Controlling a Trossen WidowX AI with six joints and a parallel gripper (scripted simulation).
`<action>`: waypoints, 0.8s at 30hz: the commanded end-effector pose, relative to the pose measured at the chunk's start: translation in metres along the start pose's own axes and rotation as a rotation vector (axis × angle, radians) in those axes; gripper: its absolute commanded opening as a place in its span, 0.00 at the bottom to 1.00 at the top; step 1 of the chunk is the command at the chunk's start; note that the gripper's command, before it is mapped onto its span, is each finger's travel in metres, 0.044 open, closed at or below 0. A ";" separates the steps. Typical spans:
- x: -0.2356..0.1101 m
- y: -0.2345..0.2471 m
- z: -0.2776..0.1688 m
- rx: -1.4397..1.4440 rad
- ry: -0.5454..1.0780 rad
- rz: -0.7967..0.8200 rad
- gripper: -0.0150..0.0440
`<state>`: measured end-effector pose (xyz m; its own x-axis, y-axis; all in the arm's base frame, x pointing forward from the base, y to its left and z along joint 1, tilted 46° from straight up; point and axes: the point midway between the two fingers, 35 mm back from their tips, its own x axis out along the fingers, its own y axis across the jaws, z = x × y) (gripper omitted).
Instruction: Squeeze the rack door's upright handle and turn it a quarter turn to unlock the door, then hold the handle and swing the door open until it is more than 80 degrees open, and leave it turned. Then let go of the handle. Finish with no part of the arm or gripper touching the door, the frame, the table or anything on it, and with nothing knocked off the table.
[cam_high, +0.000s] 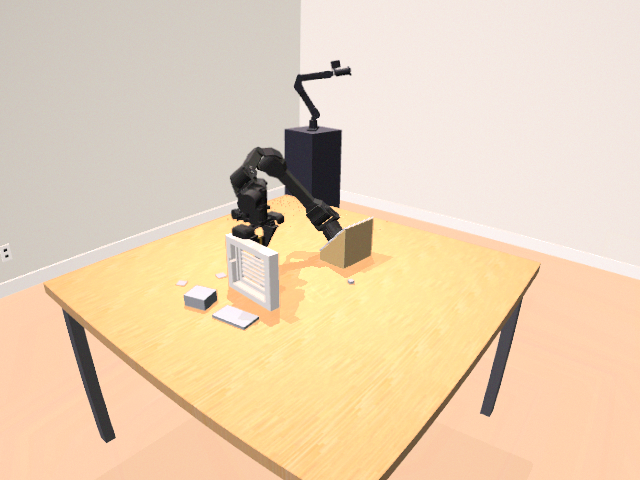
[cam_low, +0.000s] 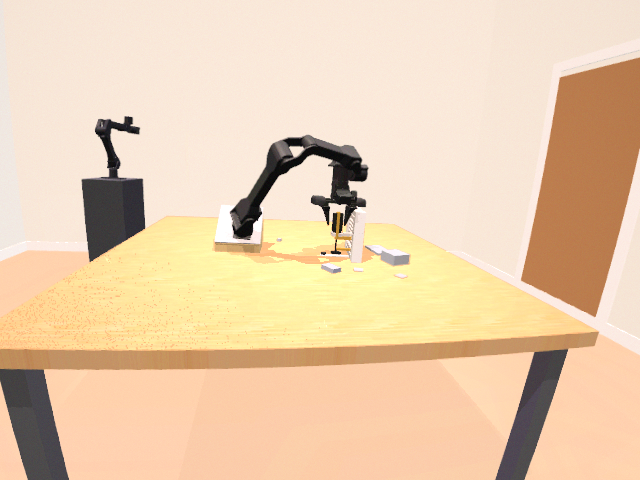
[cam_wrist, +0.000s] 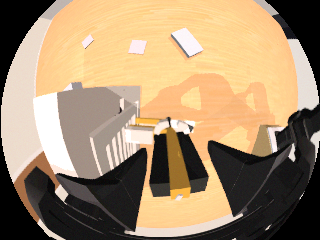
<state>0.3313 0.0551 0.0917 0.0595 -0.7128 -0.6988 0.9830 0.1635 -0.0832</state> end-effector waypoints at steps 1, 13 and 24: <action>0.001 0.003 -0.002 -0.187 0.002 0.010 0.74; 0.001 0.003 -0.002 -0.782 -0.001 0.010 0.74; 0.001 0.003 -0.002 -1.327 -0.004 0.010 0.74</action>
<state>0.3337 0.0562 0.0896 0.0660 -0.7088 -0.7023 0.2037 0.6986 -0.6859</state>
